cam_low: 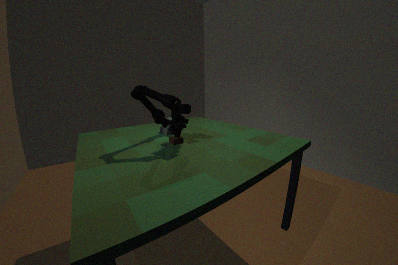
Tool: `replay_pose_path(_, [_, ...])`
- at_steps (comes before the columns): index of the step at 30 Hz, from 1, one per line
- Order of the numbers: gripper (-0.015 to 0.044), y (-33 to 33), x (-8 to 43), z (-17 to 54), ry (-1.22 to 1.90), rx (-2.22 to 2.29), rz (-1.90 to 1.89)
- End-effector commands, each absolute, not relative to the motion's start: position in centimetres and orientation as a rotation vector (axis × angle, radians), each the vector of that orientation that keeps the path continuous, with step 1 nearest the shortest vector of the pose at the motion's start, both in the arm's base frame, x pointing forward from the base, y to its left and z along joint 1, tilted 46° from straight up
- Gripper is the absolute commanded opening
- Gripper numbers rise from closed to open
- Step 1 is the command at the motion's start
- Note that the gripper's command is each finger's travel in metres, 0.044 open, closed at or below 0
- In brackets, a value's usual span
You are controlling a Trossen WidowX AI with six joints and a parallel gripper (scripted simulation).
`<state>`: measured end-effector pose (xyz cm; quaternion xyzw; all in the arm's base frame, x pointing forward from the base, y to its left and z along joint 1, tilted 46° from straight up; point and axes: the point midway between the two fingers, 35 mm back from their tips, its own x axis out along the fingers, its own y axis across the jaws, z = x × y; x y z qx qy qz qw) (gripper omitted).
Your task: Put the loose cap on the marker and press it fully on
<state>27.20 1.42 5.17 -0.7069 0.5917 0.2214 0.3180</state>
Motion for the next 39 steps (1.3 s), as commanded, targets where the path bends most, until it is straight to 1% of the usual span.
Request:
replay_pose_path(1, [0.0341, 1.3, 27.0, 5.0, 1.572, -1.851, 0.592])
replay_pose_path(5, [0.044, 1.3, 27.0, 5.0, 1.572, -1.851, 0.592])
replay_pose_path(8, [0.044, 2.0, 27.0, 5.7, 1.568, -1.851, 0.593])
replay_pose_path(13, [0.044, 6.6, 26.0, 10.1, 1.556, -1.858, 0.589])
replay_pose_path(17, [0.044, 6.8, 25.9, 10.3, 1.556, -1.859, 0.588])
replay_pose_path(20, [0.0361, 6.8, 25.9, 10.5, 1.56, -1.753, 0.469])
replay_pose_path(26, [0.0204, 7.1, 25.7, 11.3, 1.518, -1.307, 0.012])
replay_pose_path(33, [0.002, 7.4, 25.4, 12.2, 1.373, -0.784, -0.448])
replay_pose_path(34, [0.0, 7.4, 25.4, 12.3, 1.359, -0.746, -0.478])
replay_pose_path(39, [0.0, 7.4, 25.4, 12.3, 1.355, -0.733, -0.489])
